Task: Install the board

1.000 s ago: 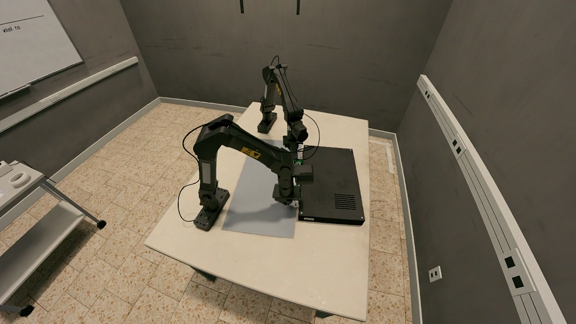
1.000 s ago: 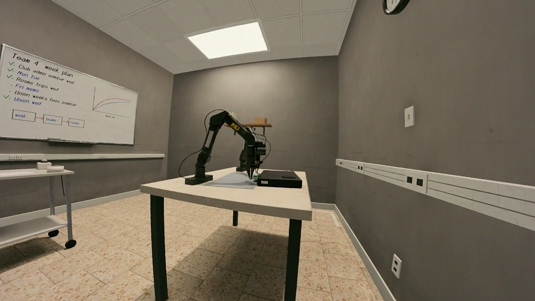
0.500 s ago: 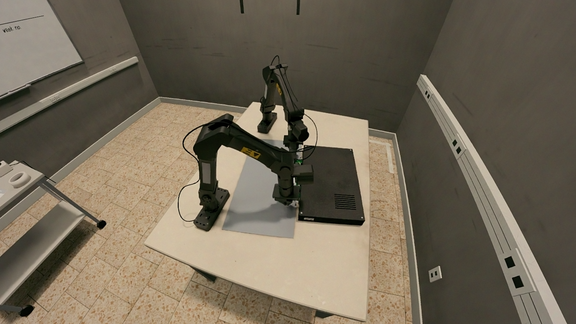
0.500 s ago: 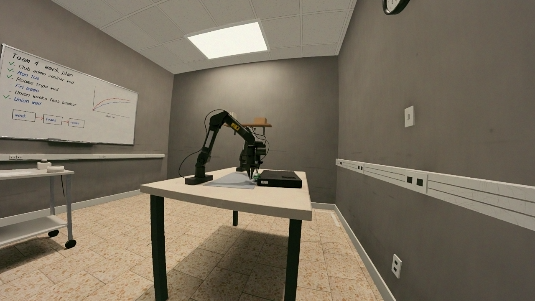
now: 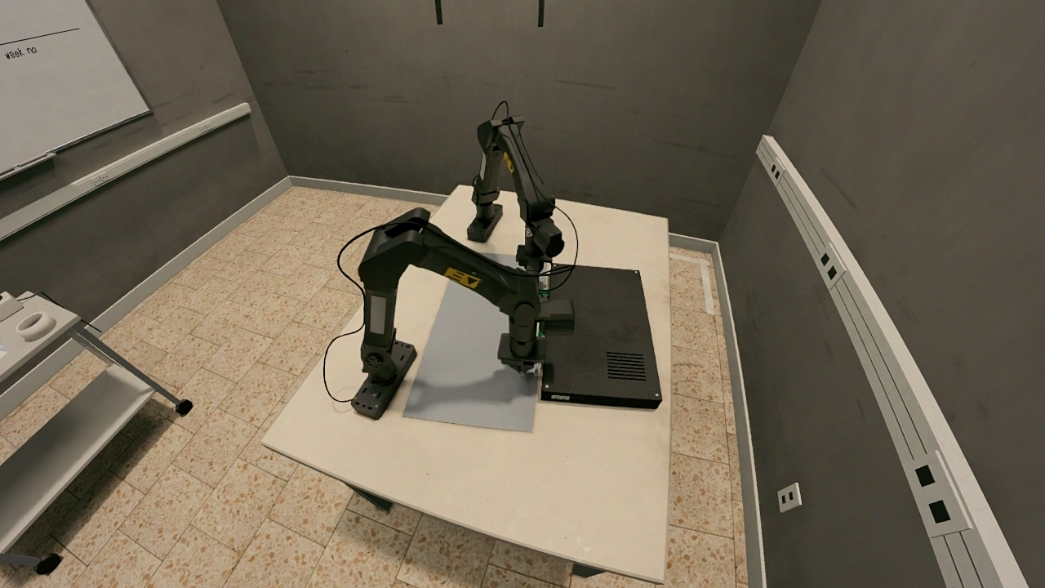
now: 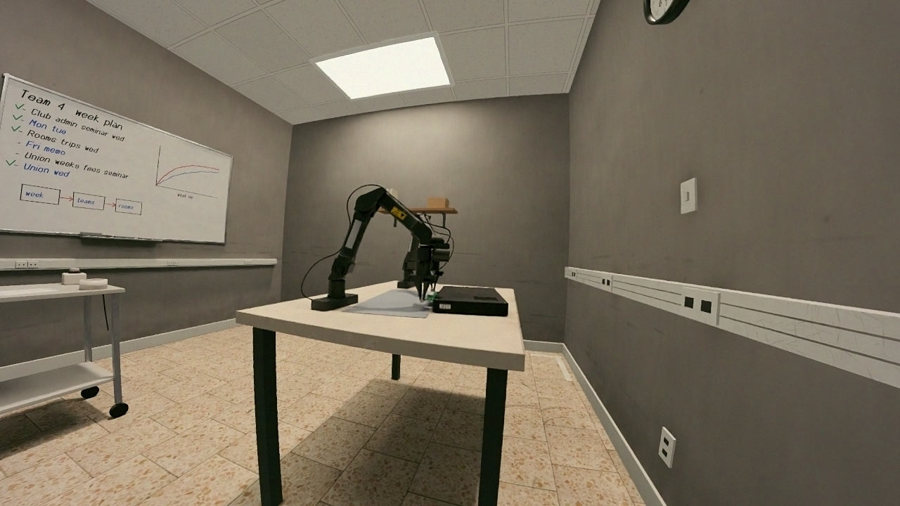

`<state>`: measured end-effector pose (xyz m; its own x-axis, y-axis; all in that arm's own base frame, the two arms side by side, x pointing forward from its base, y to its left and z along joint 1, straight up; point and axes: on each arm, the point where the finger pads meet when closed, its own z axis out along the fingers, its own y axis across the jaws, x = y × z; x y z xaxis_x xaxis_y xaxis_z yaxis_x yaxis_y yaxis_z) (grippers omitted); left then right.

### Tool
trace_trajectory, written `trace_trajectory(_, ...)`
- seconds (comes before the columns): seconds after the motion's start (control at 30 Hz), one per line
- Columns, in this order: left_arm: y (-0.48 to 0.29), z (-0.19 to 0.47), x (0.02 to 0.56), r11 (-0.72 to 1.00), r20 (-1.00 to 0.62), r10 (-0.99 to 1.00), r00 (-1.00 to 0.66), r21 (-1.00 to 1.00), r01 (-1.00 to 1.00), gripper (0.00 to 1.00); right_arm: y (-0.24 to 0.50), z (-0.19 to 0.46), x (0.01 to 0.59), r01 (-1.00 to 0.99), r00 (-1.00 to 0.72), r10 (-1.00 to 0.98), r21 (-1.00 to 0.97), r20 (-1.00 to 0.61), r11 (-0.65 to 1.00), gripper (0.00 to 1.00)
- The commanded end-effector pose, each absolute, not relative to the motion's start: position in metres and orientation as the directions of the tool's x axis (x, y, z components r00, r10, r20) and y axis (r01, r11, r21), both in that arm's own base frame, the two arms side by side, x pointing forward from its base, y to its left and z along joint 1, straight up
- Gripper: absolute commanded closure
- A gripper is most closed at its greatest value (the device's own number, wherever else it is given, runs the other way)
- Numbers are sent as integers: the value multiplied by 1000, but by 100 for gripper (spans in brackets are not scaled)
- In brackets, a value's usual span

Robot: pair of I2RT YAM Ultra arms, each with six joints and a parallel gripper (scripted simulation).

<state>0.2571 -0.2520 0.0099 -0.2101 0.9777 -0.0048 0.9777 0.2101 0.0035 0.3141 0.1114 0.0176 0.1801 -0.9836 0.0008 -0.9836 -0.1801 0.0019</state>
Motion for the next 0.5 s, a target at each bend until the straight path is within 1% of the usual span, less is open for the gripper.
trace_trajectory(0.0,-250,13,275,226,-6,974,-226,8,974,97,113,20,333,-984,180,-984,-13,-3,-180,97)
trace_trajectory(0.4,-249,14,285,222,-8,975,-222,5,975,97,114,21,340,-984,178,-984,1,-1,-178,97)
trace_trajectory(0.47,-248,14,285,245,-6,970,-245,-6,970,97,114,21,341,-989,151,-989,8,-3,-151,97)
